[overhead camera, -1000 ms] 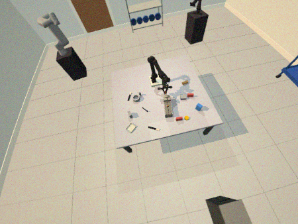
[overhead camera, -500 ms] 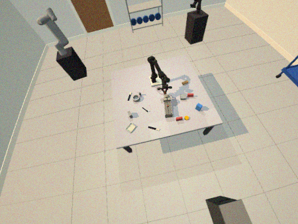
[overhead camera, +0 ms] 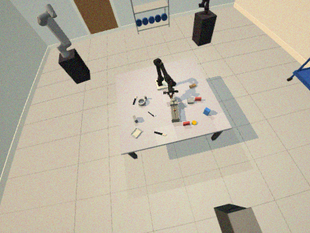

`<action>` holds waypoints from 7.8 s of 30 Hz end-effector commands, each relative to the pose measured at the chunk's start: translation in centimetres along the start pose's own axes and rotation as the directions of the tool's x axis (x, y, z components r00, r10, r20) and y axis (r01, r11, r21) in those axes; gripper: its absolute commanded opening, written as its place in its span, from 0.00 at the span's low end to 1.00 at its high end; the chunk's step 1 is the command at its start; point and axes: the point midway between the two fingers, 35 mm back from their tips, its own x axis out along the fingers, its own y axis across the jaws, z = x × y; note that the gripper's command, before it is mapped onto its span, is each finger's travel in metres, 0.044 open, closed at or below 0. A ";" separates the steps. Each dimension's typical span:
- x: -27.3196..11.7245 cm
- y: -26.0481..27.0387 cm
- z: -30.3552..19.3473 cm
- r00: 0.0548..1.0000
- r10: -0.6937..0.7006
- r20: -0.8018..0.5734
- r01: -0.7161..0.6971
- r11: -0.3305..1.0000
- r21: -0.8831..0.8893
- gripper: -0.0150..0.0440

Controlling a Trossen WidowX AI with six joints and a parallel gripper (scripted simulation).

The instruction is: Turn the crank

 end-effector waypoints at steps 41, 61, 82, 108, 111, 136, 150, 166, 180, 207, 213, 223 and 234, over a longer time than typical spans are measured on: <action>3.4 1.7 -3.4 1.000 -0.013 -0.013 0.013 1.000 0.002 0.25; 3.3 3.5 -3.3 1.000 -0.012 -0.013 0.012 1.000 0.003 0.25; 3.1 4.2 -3.1 1.000 -0.011 -0.013 0.011 1.000 0.003 0.25; 2.7 4.7 -2.7 1.000 -0.011 -0.013 0.011 1.000 0.004 0.25; 2.7 4.8 -2.6 1.000 -0.011 -0.013 0.011 1.000 0.004 0.25; 2.1 5.4 -2.1 1.000 -0.010 -0.013 0.010 1.000 0.004 0.25; 1.5 5.6 -1.5 1.000 -0.010 -0.013 0.010 1.000 0.004 0.25; 0.3 5.5 -0.3 1.000 -0.010 -0.013 0.010 1.000 0.004 0.25; -0.9 4.0 0.9 1.000 -0.011 -0.013 0.011 1.000 0.003 0.25; -0.9 1.2 0.9 1.000 -0.013 -0.012 0.013 1.000 0.001 0.25; -0.8 1.0 0.8 1.000 -0.014 -0.012 0.014 1.000 0.001 0.25; -0.7 0.8 0.7 1.000 -0.014 -0.012 0.014 1.000 0.001 0.25; -0.6 0.6 0.5 1.000 -0.014 -0.012 0.014 1.000 0.001 0.25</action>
